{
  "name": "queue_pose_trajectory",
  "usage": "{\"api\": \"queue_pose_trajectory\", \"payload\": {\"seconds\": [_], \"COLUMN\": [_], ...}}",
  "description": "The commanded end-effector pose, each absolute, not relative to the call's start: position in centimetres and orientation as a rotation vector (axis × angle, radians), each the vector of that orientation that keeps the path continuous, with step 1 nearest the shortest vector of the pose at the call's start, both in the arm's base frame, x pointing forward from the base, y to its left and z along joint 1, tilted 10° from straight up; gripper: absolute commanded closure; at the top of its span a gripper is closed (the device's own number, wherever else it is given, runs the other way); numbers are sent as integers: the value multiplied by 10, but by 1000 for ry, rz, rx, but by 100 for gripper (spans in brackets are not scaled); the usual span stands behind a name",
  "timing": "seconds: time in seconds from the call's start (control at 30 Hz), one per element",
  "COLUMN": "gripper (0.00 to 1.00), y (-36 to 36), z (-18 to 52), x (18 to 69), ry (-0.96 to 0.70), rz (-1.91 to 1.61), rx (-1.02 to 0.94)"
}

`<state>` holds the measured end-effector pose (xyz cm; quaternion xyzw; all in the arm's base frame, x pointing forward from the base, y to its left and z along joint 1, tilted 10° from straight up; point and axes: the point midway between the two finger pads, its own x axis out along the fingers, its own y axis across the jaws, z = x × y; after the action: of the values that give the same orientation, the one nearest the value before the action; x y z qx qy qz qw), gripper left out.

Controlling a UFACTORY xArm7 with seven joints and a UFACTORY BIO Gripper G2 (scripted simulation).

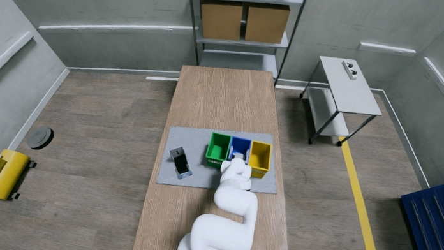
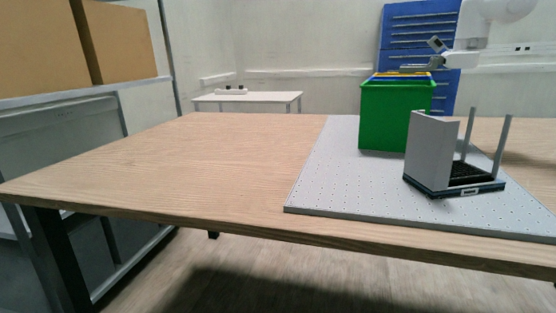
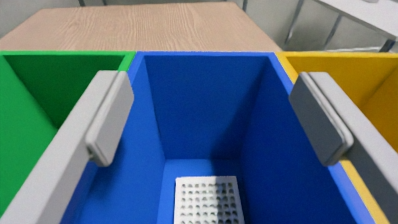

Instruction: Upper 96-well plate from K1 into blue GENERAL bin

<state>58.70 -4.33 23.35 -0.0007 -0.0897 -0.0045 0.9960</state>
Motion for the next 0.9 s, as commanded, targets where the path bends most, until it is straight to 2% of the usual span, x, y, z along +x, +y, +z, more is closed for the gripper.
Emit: {"api": "queue_pose_trajectory", "payload": {"seconds": [0.0, 0.5, 0.87], "gripper": [82, 82, 82], "y": [-43, -36, 2], "z": [240, 246, 264], "x": [586, 579, 545], "ry": [-182, -182, -181], "rz": [-9, 57, 138], "rx": [-1, -8, -15]}}
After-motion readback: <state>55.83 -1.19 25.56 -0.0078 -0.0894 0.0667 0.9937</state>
